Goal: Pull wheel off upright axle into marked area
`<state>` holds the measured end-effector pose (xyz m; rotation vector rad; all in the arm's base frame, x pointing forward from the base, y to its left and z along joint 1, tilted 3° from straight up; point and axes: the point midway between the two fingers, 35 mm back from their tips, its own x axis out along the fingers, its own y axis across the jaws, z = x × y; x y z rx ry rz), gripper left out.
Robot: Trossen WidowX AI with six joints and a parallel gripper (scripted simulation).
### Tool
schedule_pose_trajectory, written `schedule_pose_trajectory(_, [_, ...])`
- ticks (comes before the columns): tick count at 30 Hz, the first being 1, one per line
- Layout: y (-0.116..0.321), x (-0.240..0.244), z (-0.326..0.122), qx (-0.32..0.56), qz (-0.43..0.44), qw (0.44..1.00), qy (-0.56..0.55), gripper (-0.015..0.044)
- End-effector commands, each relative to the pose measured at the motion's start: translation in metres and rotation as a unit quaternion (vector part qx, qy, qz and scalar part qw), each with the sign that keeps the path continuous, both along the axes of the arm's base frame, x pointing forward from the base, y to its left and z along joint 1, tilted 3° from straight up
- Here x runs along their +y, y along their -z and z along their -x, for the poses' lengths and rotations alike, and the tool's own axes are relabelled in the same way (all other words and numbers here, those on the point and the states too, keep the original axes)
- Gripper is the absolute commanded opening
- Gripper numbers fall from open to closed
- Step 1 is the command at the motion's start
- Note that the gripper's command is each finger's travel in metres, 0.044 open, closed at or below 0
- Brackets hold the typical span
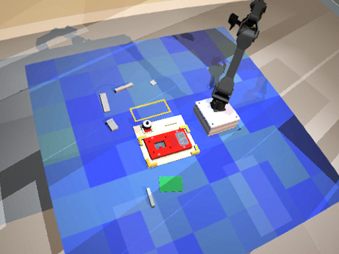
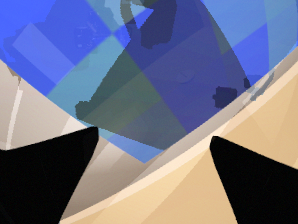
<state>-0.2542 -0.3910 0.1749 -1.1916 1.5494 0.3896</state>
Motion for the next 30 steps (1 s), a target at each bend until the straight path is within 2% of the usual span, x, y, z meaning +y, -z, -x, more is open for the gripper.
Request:
schedule_pose_trajectory(1, [0.0,-0.001,-0.003,0.002,0.0,1.0,-0.007,0.0374])
schedule_pose_trajectory(4, [0.005,-0.019,-0.04,0.034,-0.002,0.994,-0.104,0.03])
schedule_pose_trajectory(10, [0.016,-0.049,-0.138,0.108,0.003,0.932,-0.346,0.03])
schedule_pose_trajectory(15, [0.026,-0.055,-0.223,0.164,0.018,0.826,-0.539,0.03])
schedule_pose_trajectory(19, [0.034,-0.048,-0.291,0.201,0.036,0.709,-0.675,0.03])
schedule_pose_trajectory(22, [0.04,-0.035,-0.341,0.225,0.053,0.602,-0.765,0.03])
schedule_pose_trajectory(30, [0.055,0.028,-0.463,0.26,0.108,0.253,-0.926,0.03])
